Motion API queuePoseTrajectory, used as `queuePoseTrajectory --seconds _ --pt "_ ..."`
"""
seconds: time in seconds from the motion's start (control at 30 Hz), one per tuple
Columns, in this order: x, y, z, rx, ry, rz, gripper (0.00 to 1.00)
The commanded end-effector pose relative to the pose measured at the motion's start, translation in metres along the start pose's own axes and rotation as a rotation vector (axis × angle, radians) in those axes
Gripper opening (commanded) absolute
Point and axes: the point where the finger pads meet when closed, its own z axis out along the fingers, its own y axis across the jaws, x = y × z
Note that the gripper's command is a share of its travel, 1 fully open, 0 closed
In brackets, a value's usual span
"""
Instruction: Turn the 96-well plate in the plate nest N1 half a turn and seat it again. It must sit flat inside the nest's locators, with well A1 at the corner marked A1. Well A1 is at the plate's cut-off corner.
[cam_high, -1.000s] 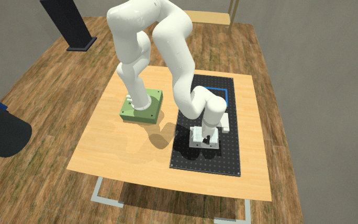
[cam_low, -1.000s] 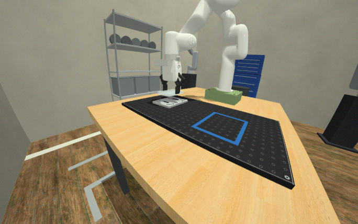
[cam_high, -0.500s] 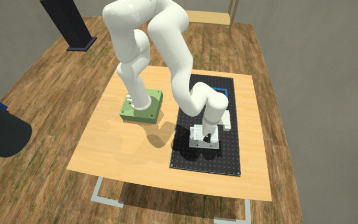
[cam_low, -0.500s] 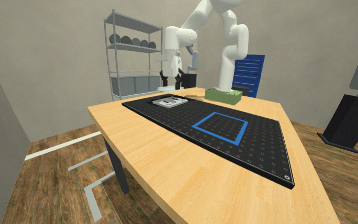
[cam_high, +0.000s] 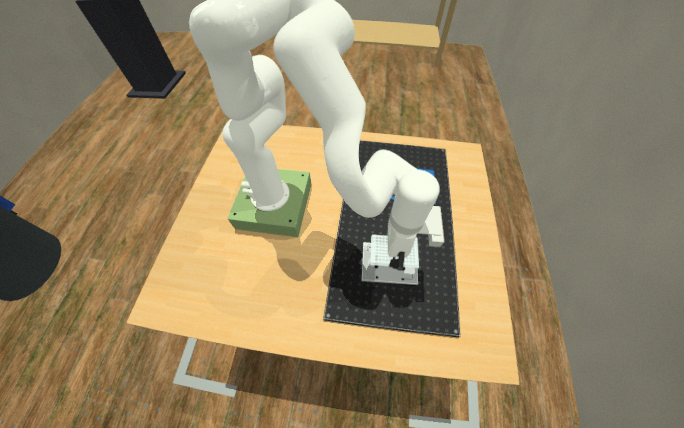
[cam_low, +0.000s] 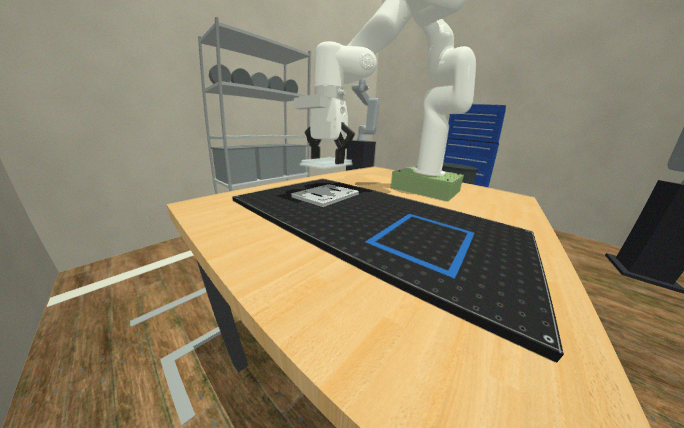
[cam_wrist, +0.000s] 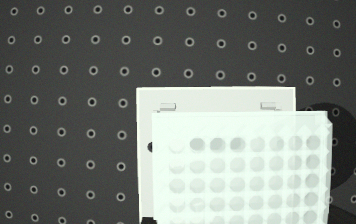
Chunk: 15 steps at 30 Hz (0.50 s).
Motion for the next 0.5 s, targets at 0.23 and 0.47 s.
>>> queuePoseTrajectory --seconds 0.23,0.47 --pt "0.001 0.0 -0.002 0.001 0.003 0.0 0.0" --pt "0.004 -0.016 -0.002 0.001 0.003 0.053 0.0"
